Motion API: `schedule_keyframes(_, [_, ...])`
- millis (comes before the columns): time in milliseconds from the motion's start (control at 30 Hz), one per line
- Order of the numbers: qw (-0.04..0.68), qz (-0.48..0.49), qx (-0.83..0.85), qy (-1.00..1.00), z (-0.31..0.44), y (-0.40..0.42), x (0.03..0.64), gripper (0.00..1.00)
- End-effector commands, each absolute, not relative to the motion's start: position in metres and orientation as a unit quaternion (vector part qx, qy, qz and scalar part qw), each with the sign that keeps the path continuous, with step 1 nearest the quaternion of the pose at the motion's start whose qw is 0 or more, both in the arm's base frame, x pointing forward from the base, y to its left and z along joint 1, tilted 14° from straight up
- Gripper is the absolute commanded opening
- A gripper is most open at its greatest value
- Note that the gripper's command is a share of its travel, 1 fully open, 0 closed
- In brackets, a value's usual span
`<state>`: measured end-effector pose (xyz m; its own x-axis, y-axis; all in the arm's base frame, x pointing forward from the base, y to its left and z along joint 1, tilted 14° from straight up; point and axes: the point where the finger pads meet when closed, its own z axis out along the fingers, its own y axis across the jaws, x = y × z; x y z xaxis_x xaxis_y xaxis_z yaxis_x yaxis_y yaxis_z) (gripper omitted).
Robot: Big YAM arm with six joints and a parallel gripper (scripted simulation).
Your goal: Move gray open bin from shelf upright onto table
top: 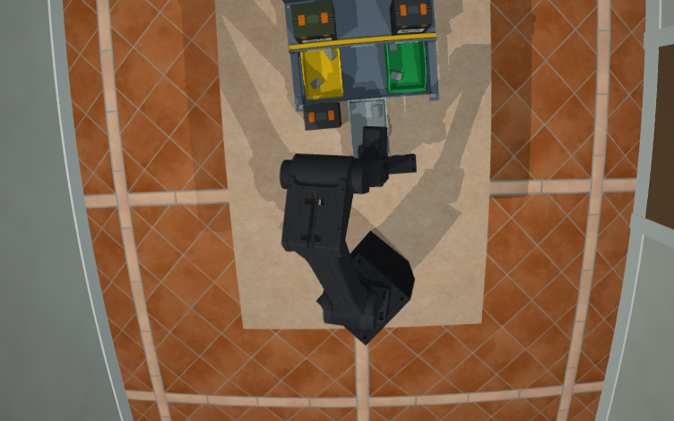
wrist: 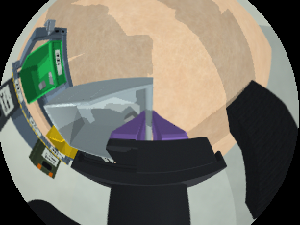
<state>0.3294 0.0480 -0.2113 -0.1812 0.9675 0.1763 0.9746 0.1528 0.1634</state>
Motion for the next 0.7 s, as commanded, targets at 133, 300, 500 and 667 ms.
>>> schedule_keyframes(133, [0.011, -0.125, -0.638, -0.760, -0.2121, 0.0445, 0.3268, 0.00])
schedule_keyframes(300, [0.012, -0.124, -0.639, -0.759, -0.2128, 0.0428, 0.3232, 0.00])
schedule_keyframes(500, [0.010, -0.125, -0.639, -0.759, -0.2126, 0.0431, 0.3229, 0.00])
schedule_keyframes(667, [0.010, -0.125, -0.639, -0.759, -0.2125, 0.0428, 0.3227, 0.00])
